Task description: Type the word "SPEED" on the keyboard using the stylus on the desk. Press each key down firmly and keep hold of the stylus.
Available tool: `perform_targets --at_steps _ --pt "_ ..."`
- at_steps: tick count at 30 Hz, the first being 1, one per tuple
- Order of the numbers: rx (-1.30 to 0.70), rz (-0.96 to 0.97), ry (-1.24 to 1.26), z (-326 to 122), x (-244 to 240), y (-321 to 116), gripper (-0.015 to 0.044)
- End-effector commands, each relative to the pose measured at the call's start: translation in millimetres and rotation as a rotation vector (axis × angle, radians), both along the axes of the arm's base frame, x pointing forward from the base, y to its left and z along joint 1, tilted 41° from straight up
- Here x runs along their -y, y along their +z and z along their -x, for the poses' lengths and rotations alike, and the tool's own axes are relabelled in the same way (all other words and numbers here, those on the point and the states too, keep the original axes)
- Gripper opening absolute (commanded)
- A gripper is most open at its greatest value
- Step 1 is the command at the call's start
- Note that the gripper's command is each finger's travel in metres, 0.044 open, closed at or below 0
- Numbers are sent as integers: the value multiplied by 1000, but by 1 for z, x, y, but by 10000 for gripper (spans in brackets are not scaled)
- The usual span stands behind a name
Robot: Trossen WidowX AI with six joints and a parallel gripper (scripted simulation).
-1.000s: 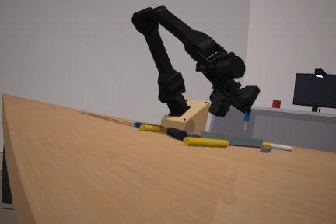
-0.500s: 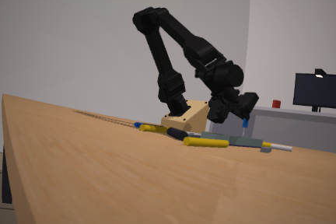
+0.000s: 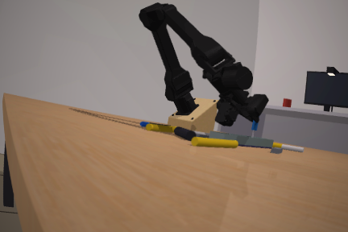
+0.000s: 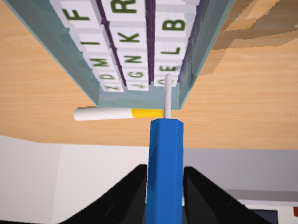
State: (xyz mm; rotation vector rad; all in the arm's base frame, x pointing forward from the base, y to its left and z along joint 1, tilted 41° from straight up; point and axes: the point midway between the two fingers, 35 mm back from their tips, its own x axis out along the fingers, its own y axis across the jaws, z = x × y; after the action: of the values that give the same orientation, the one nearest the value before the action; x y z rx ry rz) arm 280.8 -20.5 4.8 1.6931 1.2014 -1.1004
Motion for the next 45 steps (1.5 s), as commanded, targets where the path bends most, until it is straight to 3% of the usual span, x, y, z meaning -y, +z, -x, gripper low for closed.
perform_targets --at_steps 1,21,36,41,43,45 --pt "2 -3 5 0 1 -2 81" --pt "2 -3 5 1 4 -5 81" --pt "6 -3 12 -3 -19 21 84" --pt "6 -3 12 -3 -19 21 51" --pt "6 -3 11 -5 -19 21 0" --pt "6 -3 11 -10 -20 21 0"
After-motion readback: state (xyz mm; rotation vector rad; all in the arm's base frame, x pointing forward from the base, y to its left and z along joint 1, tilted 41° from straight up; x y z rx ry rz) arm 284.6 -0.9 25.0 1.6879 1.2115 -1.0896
